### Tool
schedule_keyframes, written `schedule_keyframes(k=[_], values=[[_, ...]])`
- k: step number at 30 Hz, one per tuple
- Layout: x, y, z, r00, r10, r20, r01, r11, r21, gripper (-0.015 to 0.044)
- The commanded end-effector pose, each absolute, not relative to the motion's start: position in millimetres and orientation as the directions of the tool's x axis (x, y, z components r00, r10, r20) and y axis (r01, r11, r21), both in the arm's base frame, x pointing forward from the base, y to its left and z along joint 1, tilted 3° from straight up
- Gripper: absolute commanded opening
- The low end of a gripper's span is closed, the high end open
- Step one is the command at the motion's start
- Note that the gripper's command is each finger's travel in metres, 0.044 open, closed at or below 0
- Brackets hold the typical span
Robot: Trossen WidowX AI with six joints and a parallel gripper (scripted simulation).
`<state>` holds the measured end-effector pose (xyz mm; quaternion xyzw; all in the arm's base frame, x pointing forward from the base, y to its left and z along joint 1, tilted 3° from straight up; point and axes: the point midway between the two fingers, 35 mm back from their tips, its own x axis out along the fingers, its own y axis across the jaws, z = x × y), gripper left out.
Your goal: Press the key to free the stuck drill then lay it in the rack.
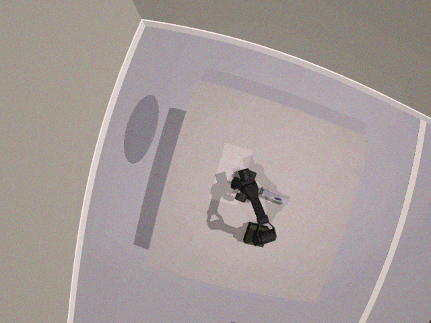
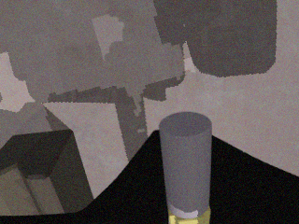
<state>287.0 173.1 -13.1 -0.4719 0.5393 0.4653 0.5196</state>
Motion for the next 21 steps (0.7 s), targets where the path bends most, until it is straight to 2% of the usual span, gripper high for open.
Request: schedule_keyframes(k=[1,21], values=[[287.1,173.0,-9.7,-0.013,-0.023,-1.000,-0.992,0.125,0.010,0.0000],[286.5,171.8,-1.1,-0.013,-0.023,-1.000,-0.992,0.125,0.010,0.0000]])
